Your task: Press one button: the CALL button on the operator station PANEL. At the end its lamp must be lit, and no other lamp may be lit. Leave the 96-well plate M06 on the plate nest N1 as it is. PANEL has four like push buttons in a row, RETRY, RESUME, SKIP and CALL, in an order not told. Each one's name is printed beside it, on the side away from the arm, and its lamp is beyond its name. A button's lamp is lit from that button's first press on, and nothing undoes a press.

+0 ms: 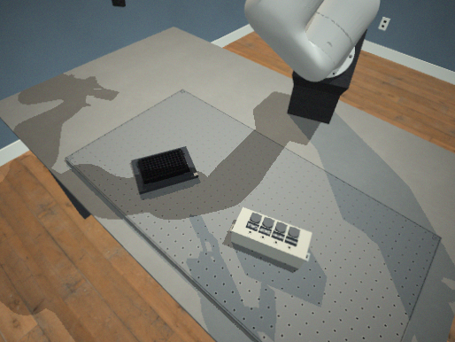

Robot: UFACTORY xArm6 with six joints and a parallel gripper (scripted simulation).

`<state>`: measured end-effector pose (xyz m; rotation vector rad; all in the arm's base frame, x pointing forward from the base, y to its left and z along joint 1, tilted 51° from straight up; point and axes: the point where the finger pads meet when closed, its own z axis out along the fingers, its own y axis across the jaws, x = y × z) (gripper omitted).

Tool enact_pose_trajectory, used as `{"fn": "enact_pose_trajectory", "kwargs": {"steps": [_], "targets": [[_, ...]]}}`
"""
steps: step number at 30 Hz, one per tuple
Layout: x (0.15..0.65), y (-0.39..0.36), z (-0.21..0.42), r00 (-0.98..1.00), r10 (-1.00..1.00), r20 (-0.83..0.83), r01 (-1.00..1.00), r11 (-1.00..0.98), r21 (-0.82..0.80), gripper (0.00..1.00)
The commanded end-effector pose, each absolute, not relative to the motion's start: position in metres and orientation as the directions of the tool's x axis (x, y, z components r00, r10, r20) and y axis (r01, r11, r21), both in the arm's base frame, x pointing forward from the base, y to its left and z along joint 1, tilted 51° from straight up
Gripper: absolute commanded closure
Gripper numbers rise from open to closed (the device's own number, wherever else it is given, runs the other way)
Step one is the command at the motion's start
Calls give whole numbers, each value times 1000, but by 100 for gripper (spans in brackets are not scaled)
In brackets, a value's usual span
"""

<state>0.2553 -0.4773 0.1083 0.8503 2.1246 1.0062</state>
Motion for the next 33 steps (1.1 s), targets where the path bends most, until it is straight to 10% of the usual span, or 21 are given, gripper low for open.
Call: {"fn": "enact_pose_trajectory", "kwargs": {"steps": [1,17,18,33], "targets": [[254,-479,109,-591,762,-265,281,502,818,0],[254,-479,109,-591,762,-265,281,502,818,0],[258,-476,110,-610,741,-280,271,527,805,100],[302,-435,119,-754,525,-396,150,724,673,100]]}}
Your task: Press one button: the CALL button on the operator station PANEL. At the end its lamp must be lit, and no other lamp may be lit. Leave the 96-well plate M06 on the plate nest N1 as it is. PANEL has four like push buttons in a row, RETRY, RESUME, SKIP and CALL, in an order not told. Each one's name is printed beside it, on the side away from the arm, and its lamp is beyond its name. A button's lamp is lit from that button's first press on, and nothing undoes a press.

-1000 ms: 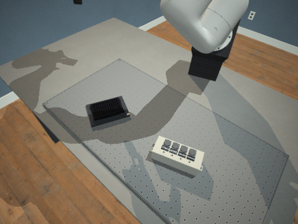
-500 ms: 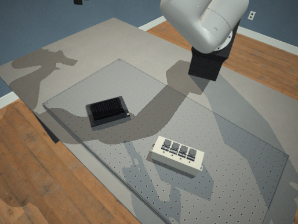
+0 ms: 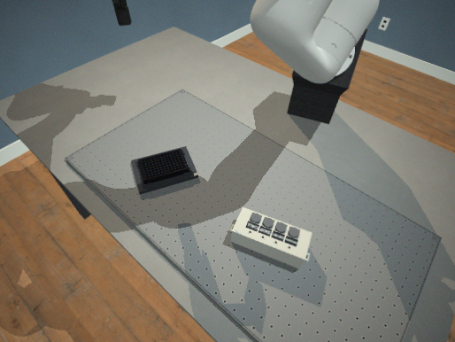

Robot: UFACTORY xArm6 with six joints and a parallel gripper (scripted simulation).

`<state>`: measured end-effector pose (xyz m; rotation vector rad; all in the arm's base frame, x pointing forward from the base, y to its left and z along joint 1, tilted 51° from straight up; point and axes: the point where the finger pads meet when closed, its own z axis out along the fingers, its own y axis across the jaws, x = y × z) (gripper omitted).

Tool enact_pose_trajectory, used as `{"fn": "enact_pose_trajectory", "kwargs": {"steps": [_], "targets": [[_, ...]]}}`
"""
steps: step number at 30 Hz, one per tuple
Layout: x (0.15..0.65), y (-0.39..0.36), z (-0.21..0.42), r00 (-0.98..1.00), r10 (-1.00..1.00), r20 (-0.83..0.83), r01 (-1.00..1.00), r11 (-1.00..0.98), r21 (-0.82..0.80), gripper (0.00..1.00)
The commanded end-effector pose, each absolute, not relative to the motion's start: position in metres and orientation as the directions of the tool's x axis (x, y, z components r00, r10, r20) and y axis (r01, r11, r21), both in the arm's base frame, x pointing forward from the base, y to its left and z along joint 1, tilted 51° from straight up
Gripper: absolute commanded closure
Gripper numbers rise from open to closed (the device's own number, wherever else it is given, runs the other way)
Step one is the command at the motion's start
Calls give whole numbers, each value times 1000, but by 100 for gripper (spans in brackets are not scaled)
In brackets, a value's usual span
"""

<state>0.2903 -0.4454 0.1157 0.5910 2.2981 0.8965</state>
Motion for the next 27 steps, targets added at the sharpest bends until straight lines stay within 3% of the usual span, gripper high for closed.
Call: {"fn": "enact_pose_trajectory", "kwargs": {"steps": [1,27], "targets": [[302,-435,119,-754,525,-396,150,724,673,100],[363,-349,136,-861,42,-506,-190,898,398,100]]}}
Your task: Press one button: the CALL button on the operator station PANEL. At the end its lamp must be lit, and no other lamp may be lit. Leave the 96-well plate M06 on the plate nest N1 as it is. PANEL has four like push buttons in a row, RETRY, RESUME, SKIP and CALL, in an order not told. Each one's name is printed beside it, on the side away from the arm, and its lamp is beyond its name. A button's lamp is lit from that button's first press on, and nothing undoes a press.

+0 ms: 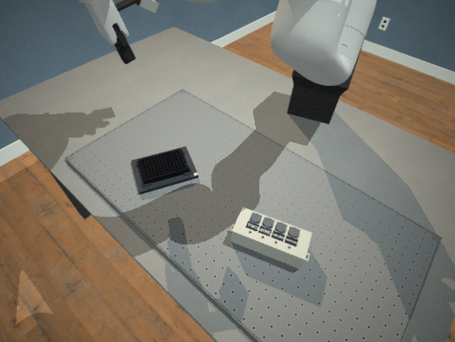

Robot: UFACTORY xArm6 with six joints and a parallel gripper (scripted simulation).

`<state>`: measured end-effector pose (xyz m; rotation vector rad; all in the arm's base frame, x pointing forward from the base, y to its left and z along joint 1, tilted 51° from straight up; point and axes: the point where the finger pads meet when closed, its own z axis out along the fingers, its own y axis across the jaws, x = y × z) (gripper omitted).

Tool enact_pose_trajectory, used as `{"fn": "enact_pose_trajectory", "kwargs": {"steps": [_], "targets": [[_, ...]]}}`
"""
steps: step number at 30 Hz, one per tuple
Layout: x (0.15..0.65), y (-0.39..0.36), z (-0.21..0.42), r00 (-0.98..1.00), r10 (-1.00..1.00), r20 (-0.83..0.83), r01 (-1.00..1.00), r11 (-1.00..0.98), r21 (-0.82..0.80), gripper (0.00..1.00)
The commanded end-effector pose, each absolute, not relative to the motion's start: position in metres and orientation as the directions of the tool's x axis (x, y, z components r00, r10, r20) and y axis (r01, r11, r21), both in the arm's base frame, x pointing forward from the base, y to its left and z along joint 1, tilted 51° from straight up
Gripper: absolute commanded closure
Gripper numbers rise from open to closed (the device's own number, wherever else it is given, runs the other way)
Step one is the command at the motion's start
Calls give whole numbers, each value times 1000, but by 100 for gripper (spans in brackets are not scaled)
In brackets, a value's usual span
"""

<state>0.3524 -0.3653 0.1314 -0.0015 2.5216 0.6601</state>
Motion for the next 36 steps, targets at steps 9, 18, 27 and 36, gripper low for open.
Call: {"fn": "enact_pose_trajectory", "kwargs": {"steps": [9,18,27,36], "targets": [[374,-327,141,-848,-122,-516,-315,899,304,100],[389,-293,148,-802,-310,-511,-459,867,195,100],[398,-265,153,-728,-477,-492,-589,803,94,100],[406,-236,159,-628,-629,-458,-706,708,-3,100]]}}
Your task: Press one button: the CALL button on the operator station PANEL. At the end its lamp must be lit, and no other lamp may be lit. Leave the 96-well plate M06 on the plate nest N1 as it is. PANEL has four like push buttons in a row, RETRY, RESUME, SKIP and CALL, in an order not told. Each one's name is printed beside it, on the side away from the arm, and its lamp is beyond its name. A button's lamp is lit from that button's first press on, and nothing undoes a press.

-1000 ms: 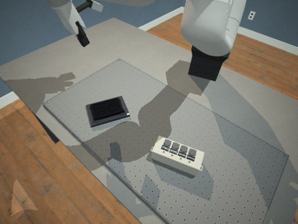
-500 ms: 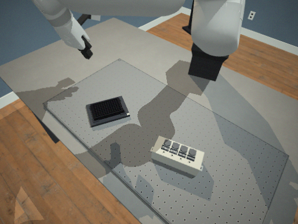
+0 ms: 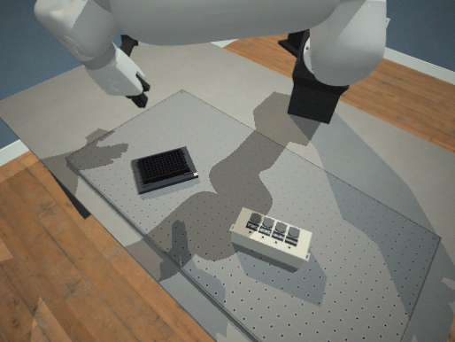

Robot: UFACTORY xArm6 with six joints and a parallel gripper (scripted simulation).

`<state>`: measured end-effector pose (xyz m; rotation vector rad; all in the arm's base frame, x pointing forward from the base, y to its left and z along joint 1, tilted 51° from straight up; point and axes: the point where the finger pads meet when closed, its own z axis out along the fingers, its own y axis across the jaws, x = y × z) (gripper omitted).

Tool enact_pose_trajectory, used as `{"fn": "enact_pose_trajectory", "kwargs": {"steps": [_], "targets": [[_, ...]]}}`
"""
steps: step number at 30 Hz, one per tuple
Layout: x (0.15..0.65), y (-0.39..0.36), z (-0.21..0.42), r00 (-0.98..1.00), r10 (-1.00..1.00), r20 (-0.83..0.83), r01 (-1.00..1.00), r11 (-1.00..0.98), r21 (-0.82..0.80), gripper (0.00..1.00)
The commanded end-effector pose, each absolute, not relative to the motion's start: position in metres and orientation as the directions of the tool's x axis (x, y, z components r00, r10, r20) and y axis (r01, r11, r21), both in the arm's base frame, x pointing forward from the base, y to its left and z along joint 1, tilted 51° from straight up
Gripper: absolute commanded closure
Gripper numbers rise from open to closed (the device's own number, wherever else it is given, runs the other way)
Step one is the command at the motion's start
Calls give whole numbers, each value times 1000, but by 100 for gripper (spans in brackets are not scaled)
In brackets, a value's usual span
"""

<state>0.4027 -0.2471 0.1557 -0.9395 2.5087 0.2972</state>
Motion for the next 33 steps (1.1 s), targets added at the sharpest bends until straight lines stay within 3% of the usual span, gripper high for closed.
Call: {"fn": "enact_pose_trajectory", "kwargs": {"steps": [1,15,33], "targets": [[407,-231,161,-607,-654,-451,-726,688,-20,100],[416,-179,172,-358,-866,-349,-882,437,-179,100],[420,-123,184,-31,-981,-193,-945,92,-315,100]]}}
